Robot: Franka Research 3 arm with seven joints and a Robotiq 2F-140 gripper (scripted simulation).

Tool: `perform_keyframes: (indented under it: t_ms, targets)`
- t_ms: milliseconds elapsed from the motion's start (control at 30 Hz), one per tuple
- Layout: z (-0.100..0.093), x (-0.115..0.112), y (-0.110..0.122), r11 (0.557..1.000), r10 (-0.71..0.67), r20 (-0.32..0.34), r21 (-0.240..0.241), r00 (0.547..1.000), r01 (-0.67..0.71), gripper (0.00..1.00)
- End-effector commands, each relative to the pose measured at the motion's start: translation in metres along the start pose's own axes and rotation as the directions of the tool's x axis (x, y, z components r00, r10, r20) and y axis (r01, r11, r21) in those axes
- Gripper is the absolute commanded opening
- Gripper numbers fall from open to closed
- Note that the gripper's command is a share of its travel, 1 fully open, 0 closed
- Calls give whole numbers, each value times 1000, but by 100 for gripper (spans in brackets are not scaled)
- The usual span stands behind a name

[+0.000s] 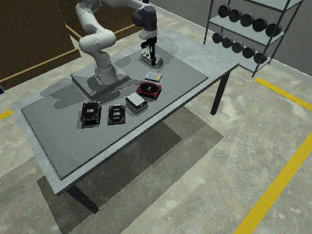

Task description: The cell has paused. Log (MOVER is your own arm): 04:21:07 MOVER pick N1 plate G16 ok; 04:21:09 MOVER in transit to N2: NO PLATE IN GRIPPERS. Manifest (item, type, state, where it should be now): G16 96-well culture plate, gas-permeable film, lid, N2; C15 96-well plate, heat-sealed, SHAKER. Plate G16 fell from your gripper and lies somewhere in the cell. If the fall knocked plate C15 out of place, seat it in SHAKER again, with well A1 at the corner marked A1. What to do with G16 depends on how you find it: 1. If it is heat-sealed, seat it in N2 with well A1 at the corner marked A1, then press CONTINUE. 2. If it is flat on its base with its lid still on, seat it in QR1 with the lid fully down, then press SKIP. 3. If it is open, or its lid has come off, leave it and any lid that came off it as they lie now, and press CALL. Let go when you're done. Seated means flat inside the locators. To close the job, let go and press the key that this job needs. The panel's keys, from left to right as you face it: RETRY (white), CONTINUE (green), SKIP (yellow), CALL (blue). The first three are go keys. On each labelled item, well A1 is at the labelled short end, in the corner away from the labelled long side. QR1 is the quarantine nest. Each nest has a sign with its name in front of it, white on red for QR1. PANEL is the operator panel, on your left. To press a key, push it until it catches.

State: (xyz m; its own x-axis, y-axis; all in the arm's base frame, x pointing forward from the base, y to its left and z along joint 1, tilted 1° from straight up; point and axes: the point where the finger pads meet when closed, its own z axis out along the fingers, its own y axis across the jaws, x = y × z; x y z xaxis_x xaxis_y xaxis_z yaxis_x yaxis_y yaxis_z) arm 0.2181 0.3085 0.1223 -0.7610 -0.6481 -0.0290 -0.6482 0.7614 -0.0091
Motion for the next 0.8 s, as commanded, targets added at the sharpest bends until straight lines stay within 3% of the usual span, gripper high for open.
perform_keyframes:
  t_ms: [0,33,767]
  targets:
    - [2,6,5,975,223,-34,6,974,-223,10]
    - [2,6,5,975,223,-34,6,974,-223,70]
    - [2,6,5,975,223,-34,6,974,-223,70]
